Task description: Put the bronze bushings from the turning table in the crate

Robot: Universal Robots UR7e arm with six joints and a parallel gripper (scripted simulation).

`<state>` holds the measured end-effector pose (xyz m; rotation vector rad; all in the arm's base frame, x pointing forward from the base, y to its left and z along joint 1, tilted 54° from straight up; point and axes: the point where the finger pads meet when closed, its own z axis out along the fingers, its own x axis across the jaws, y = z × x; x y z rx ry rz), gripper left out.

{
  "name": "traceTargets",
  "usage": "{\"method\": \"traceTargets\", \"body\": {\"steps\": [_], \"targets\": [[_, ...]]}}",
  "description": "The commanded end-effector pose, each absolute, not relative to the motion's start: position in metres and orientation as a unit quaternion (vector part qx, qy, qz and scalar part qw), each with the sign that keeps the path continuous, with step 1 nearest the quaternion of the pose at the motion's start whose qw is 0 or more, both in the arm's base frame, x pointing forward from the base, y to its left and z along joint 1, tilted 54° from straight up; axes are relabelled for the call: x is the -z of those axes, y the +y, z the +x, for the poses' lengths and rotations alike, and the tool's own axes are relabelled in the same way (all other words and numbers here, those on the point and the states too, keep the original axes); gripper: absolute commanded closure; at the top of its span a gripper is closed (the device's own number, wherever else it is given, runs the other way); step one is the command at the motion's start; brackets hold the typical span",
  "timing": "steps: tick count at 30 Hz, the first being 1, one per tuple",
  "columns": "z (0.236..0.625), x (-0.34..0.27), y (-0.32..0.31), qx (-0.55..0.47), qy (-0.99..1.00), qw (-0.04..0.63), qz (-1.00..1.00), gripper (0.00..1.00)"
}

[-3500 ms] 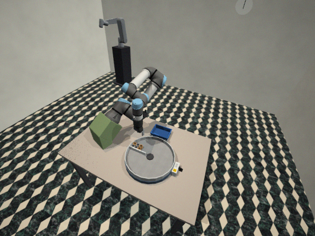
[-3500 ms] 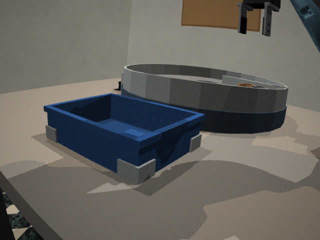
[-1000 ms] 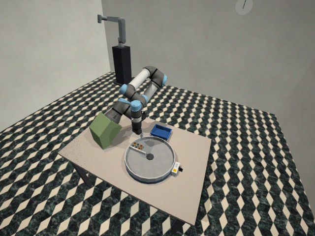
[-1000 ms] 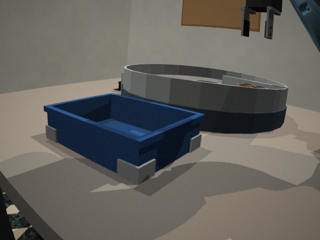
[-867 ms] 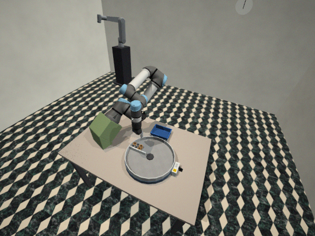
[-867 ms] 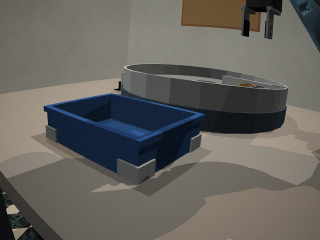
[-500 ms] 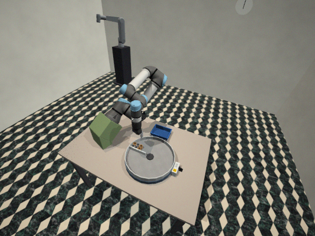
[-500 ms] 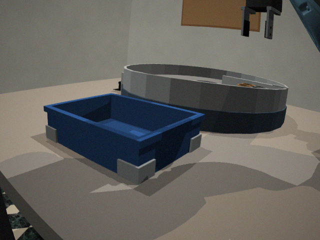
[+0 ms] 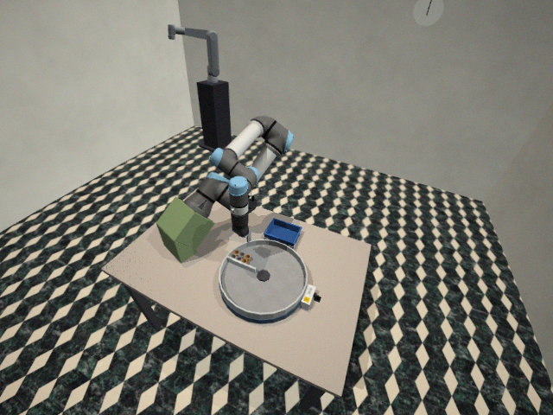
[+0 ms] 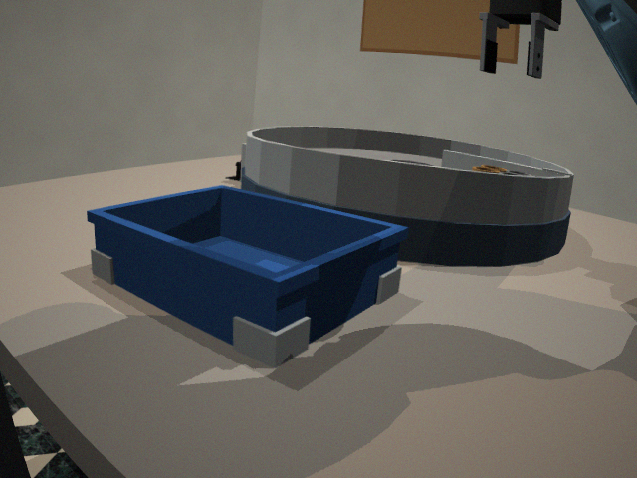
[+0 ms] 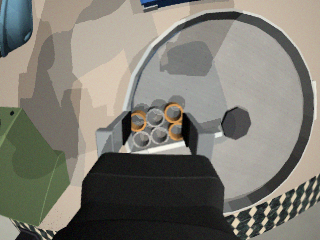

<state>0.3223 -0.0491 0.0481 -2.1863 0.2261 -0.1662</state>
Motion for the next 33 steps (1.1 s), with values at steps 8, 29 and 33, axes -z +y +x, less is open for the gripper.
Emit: {"method": "traceTargets", "body": {"steps": [8, 29, 33], "targets": [[0.322, -0.048, -0.05, 0.068, 0.092, 0.451, -0.885, 0.0], [0.34, -0.027, -0.045, 0.107, 0.014, 0.444, -0.89, 0.73], [0.34, -0.027, -0.045, 0.107, 0.014, 0.444, -0.89, 0.73]]}}
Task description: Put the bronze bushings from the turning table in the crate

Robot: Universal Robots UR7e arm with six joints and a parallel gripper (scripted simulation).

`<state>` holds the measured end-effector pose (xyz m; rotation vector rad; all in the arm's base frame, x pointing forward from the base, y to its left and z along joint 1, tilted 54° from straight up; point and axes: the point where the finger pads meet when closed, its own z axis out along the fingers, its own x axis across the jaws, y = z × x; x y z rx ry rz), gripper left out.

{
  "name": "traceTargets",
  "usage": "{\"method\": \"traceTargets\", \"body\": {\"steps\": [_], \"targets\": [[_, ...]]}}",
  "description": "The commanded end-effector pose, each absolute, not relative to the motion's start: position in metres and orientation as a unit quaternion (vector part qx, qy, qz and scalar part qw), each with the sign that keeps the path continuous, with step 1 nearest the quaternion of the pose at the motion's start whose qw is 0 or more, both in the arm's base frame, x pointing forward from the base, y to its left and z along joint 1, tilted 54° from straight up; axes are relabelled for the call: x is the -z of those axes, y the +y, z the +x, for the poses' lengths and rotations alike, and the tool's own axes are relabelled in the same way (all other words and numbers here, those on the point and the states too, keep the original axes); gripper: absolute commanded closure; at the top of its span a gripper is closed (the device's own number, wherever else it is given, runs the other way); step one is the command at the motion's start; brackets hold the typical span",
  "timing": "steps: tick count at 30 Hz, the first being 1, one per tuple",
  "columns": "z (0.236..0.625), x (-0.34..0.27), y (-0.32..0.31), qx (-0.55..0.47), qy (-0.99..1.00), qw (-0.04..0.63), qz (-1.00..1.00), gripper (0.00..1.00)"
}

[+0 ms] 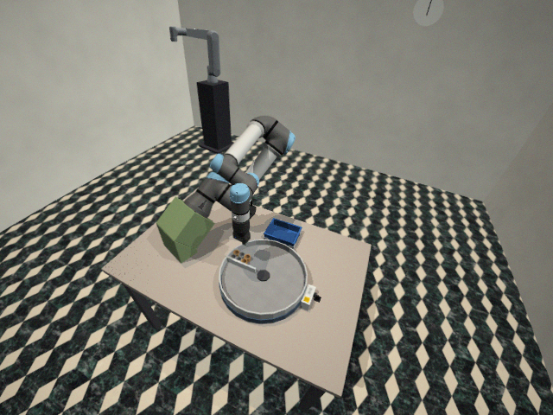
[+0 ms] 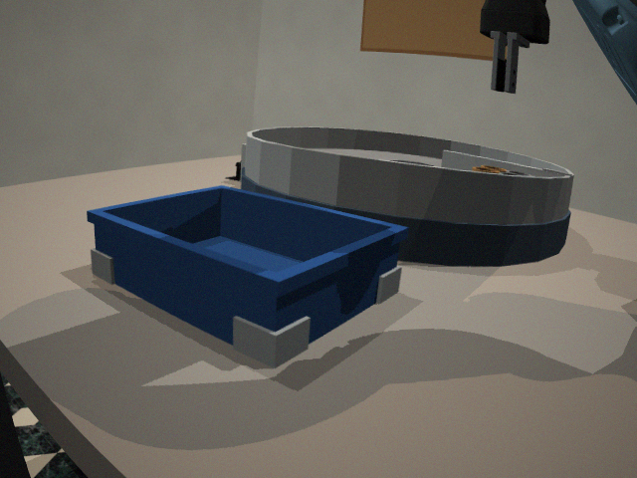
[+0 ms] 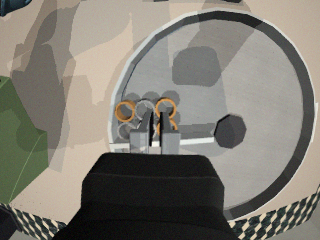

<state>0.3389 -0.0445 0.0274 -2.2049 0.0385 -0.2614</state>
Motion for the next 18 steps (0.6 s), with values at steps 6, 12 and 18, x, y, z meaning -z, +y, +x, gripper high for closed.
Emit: {"method": "traceTargets", "body": {"steps": [6, 12, 18], "targets": [[0.356, -0.006, -0.041, 0.144, -0.062, 0.433, -0.888, 0.73], [0.356, -0.006, -0.041, 0.144, -0.062, 0.433, -0.888, 0.73], [0.359, -0.003, -0.04, 0.151, -0.076, 0.431, -0.887, 0.73]]}}
